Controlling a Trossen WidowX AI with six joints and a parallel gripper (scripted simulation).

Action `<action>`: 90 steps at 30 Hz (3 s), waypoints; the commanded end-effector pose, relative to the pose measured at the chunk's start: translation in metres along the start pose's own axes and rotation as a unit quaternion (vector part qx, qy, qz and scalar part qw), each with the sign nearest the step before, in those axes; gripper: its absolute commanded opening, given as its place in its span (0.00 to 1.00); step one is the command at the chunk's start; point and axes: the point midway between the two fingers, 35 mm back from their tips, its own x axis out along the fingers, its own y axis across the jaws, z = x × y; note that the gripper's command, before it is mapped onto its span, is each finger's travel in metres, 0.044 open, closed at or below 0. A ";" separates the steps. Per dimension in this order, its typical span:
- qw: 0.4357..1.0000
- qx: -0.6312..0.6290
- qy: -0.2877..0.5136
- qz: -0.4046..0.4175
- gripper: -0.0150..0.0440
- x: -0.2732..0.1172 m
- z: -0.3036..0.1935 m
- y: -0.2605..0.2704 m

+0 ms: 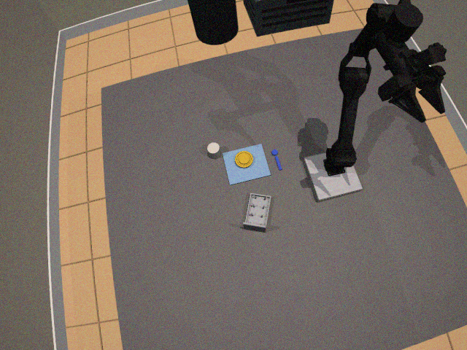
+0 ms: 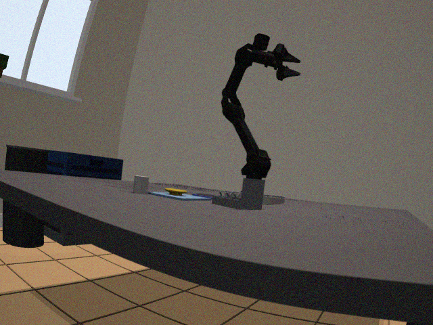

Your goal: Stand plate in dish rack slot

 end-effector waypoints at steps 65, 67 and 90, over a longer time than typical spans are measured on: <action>0.508 0.582 0.474 -0.422 0.93 -0.145 -0.503 -0.202; 0.483 0.602 0.477 -0.421 0.93 -0.157 -0.518 -0.187; 0.400 0.665 0.477 -0.413 0.93 -0.184 -0.578 -0.131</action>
